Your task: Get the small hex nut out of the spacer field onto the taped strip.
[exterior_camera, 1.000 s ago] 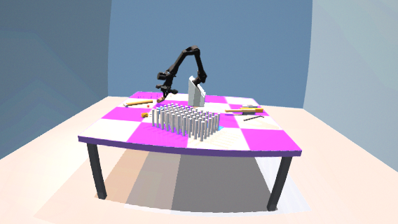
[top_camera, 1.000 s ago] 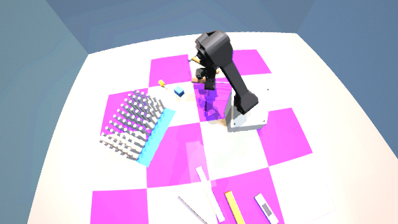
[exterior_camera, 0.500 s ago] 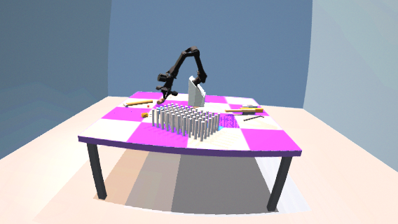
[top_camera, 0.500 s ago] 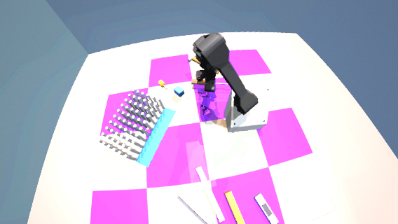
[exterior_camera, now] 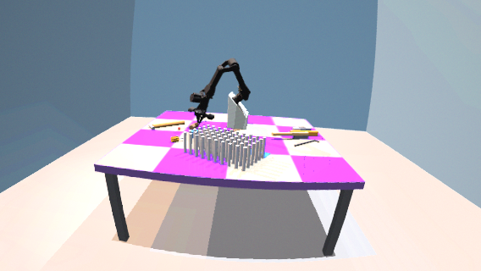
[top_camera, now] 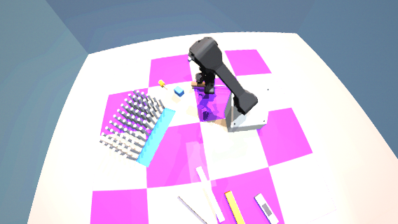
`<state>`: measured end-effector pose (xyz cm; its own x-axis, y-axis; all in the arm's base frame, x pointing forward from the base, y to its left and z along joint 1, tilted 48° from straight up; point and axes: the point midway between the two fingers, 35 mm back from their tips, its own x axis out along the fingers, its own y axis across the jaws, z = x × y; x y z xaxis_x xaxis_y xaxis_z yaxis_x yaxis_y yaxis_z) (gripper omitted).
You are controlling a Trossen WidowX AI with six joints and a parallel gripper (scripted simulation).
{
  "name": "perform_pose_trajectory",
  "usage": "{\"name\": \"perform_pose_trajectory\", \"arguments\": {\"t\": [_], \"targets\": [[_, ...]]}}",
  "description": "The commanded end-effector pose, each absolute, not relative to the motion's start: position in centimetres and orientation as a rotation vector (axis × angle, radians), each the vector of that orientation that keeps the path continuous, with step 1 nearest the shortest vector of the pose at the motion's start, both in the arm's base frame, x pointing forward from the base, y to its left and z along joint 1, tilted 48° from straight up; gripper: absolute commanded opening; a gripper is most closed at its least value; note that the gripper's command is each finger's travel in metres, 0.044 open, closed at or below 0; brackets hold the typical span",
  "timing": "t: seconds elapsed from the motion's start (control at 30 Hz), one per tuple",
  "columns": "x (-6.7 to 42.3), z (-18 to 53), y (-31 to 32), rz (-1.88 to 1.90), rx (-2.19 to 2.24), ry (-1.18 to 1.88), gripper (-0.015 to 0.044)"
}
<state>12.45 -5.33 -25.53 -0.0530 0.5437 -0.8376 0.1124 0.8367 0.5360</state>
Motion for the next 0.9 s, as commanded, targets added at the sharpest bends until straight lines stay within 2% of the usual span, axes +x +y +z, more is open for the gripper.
{"name": "perform_pose_trajectory", "arguments": {"t": [0.0,0.87], "targets": [[12.4,-26.1,-4.7,0.377,0.533,1.605,0.0],[12.4,-27.1,-3.7,0.356,0.507,1.612,0.0]]}}
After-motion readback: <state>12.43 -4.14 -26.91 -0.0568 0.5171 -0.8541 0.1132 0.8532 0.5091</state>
